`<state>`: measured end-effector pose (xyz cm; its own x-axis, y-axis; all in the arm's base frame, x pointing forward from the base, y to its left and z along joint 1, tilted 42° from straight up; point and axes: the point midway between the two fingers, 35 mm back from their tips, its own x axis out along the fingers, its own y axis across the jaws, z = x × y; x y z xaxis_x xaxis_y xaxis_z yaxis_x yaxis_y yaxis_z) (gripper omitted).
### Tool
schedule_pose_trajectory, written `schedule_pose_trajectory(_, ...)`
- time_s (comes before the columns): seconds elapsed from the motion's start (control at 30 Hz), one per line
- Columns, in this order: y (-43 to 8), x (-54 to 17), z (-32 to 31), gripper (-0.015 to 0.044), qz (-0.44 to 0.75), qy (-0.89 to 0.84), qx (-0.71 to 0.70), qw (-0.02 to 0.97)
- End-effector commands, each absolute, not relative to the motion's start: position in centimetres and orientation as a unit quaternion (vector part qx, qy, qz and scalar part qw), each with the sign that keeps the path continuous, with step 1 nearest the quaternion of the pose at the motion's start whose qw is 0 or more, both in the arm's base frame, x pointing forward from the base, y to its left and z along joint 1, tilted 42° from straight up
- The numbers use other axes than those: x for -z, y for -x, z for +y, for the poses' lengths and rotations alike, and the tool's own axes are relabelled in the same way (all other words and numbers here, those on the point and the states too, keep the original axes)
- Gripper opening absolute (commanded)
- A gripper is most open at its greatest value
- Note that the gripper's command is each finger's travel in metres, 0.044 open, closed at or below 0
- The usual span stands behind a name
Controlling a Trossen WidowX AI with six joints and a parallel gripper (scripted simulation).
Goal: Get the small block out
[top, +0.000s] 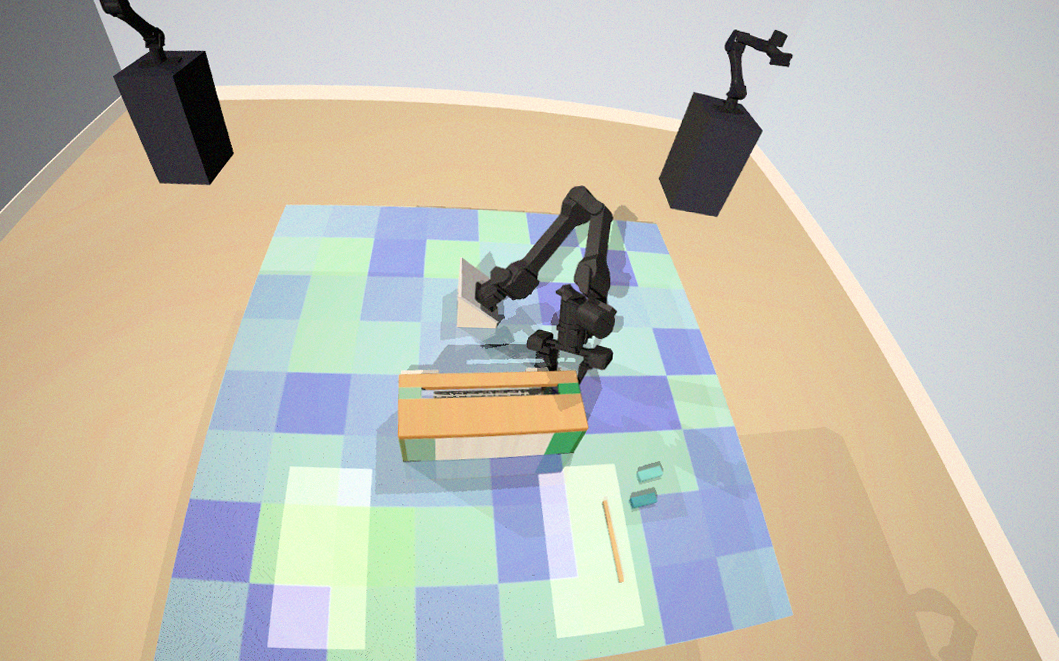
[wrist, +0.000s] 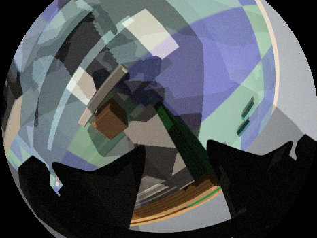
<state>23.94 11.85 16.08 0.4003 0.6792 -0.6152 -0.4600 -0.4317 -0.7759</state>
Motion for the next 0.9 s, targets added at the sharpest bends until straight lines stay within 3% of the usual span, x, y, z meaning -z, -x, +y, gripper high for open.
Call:
schedule_pose_trajectory(0.0, -22.1, -12.3, 9.4, 0.0285, -0.244, 0.778, -0.508, 0.279)
schedule_pose_trajectory(0.87, -22.1, -10.9, 10.1, 0.0285, -0.249, 0.782, -0.506, 0.265)
